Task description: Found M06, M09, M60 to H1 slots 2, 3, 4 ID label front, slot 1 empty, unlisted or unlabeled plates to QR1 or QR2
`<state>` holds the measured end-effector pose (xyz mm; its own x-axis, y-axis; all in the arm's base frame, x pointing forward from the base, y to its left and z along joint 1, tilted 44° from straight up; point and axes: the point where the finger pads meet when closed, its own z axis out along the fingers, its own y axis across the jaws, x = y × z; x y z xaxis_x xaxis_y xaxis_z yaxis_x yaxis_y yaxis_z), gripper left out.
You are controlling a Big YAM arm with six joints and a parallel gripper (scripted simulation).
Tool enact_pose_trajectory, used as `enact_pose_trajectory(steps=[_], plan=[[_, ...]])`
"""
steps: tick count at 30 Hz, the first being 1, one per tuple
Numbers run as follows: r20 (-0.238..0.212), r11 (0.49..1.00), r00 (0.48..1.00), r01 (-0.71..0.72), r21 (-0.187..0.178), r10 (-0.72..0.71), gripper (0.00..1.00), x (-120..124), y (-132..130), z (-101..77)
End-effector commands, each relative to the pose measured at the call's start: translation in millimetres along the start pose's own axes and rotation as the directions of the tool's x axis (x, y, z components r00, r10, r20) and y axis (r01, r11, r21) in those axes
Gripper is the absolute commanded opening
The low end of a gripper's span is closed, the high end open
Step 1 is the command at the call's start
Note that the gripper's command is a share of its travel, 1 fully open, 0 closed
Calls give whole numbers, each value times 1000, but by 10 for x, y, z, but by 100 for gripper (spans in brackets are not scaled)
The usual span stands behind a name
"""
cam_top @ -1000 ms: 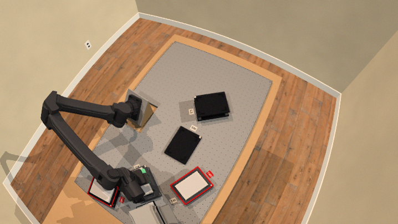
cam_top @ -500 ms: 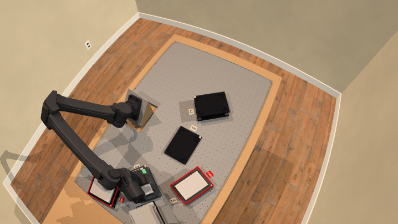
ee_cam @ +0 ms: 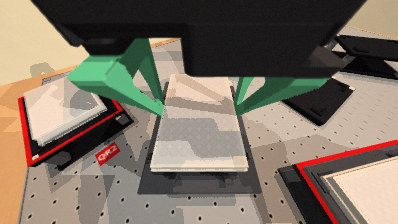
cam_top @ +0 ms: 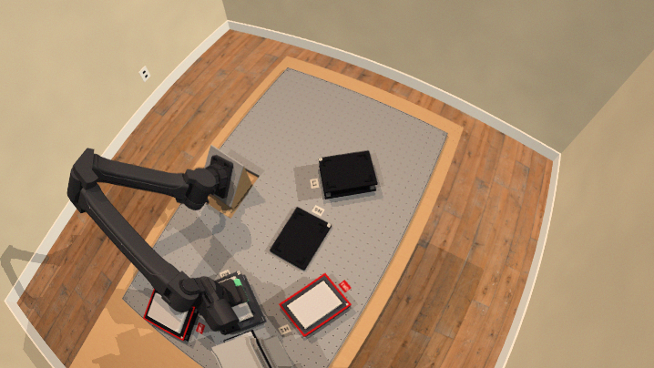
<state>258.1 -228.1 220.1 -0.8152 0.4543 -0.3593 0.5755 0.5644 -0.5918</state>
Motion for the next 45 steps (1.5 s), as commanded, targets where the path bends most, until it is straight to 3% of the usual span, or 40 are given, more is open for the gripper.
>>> enact_pose_trajectory(steps=[1, 11, 12, 17, 24, 45], plan=[[-10, 1000, 1000, 3, 3, -3, 86, -15, -9, 80], [-10, 1000, 1000, 3, 3, -3, 86, -13, -9, 133], [13, 1000, 1000, -17, 1, 17, 86, -148, -69, 55], [-10, 1000, 1000, 3, 3, -3, 86, -14, -10, 174], [-10, 1000, 1000, 3, 3, -3, 86, -12, -10, 221], [-10, 1000, 1000, 3, 2, -3, 86, -8, -8, 251]])
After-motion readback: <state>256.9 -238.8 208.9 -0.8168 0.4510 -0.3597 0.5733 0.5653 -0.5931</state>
